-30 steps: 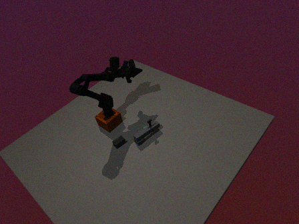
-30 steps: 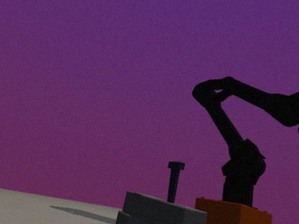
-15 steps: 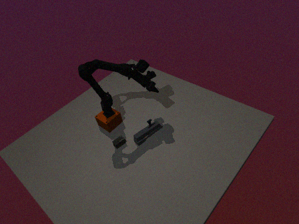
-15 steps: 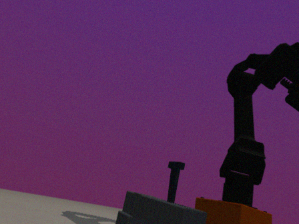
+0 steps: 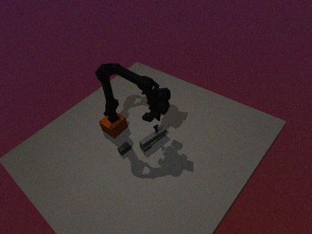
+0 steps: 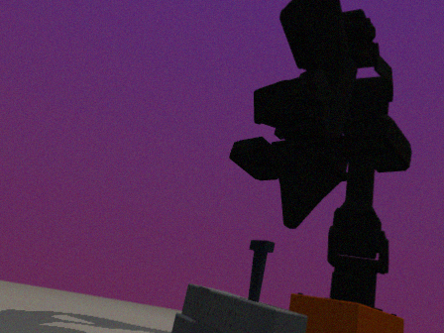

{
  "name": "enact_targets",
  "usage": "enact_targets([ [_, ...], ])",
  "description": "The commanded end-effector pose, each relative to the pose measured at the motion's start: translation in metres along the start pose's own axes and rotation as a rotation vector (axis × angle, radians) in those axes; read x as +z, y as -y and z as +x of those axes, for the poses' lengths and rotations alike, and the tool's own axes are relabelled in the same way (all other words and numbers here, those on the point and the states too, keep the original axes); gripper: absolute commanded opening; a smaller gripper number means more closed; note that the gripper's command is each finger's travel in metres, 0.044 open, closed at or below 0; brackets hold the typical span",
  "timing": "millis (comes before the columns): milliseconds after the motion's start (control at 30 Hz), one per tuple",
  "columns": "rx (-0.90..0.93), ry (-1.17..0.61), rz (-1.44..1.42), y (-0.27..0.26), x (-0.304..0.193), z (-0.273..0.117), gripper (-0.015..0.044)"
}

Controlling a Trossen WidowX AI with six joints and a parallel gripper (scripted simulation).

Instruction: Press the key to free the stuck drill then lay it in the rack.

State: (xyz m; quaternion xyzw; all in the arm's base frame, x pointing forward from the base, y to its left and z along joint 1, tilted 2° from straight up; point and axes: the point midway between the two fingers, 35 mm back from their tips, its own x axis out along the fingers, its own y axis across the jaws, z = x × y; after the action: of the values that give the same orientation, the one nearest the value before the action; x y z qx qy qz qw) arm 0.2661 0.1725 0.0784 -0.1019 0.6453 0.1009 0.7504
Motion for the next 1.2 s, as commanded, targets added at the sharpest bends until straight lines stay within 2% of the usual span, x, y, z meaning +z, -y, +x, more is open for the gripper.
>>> enact_targets([
  [0, 0.002, -0.131, 0.231, 0.029, 0.002, 0.003, 0.0],
  [533, 0.001, -0.159, 0.278, 0.033, 0.0, 0.018, 0.0],
  [1167, 0.001, -0.159, 0.278, 0.033, -0.005, 0.016, 0.0],
])
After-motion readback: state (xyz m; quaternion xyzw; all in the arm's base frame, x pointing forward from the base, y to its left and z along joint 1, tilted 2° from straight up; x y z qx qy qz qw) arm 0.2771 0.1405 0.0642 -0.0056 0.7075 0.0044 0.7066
